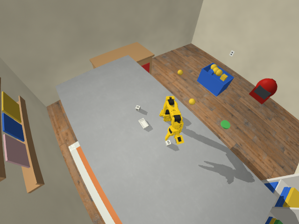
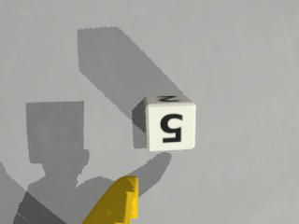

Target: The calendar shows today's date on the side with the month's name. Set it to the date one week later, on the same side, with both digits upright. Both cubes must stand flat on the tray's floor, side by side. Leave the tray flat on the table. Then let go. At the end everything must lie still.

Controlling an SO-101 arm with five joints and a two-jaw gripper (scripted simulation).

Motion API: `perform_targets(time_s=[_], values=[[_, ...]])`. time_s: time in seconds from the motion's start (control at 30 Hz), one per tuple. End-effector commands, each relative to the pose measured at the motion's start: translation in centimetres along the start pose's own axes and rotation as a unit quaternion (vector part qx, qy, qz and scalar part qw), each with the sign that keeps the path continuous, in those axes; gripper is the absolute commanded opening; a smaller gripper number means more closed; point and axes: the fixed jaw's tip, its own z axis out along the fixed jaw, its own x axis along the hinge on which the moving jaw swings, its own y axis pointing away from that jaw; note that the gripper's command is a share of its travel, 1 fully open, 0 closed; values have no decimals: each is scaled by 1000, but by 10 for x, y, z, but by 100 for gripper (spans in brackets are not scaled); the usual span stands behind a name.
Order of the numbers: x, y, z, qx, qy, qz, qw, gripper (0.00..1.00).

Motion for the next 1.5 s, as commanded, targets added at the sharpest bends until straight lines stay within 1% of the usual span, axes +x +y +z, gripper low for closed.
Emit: perform_targets(time_s=[0.0, 0.1, 0.2, 0.27, 0.37, 0.47, 1.13, 1.17, 1.47], values=[[-5, 1, 3, -2, -1, -1, 1000, 35], [2, 2, 19, -9, 43, -1, 999, 35], [8, 4, 32, -16, 81, -1, 997, 35], [12, 4, 39, -19, 100, -1, 995, 35], [15, 5, 44, -22, 117, -1, 993, 35], [16, 5, 46, -23, 121, -1, 992, 35], [16, 5, 46, -23, 121, -1, 992, 35], [16, 9, 46, -24, 121, -7, 992, 35], [16, 9, 46, -24, 121, -7, 992, 35]])
